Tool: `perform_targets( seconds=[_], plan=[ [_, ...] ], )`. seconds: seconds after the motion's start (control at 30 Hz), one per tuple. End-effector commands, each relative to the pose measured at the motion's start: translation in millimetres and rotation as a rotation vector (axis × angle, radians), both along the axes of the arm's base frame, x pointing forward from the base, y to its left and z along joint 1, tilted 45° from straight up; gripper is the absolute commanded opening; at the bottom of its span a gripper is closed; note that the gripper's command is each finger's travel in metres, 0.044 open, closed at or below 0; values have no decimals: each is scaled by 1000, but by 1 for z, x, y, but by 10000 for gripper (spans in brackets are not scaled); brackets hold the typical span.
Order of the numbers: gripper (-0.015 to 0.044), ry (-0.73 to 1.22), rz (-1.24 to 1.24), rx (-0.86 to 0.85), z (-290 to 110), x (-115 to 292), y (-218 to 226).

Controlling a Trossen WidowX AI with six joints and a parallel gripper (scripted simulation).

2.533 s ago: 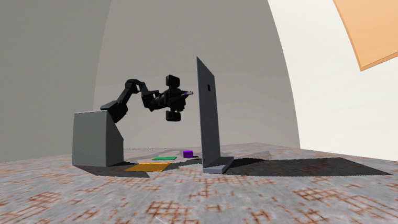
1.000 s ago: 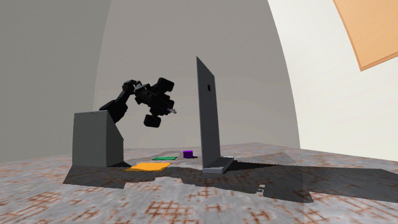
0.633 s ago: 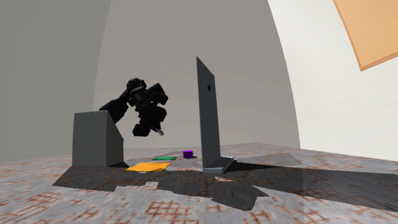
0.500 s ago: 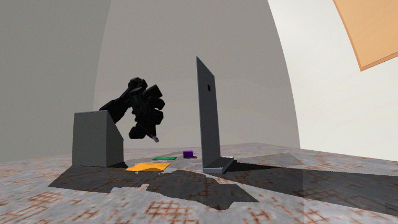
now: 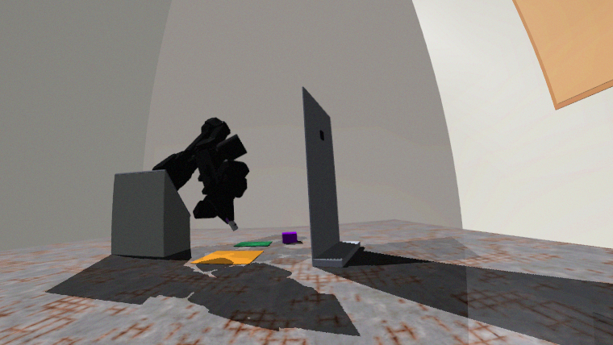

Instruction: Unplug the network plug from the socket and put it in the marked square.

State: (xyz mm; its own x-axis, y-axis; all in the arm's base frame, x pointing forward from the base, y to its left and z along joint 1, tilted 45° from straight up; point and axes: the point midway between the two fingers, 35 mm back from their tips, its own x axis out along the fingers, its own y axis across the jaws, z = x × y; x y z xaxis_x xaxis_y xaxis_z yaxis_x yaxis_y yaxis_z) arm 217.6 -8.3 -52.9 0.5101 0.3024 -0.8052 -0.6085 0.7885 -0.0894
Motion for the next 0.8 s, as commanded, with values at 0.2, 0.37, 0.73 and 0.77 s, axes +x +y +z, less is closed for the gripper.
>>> perform_targets(
  seconds=[0.2,0.37,0.73,0.77],
  plan=[
    [0,4,-4,1,-5,1,4],
    [0,5,-4,1,-8,2,7],
    [0,6,-3,0,-14,3,12],
    [0,6,-3,0,-14,3,12]
  ],
)
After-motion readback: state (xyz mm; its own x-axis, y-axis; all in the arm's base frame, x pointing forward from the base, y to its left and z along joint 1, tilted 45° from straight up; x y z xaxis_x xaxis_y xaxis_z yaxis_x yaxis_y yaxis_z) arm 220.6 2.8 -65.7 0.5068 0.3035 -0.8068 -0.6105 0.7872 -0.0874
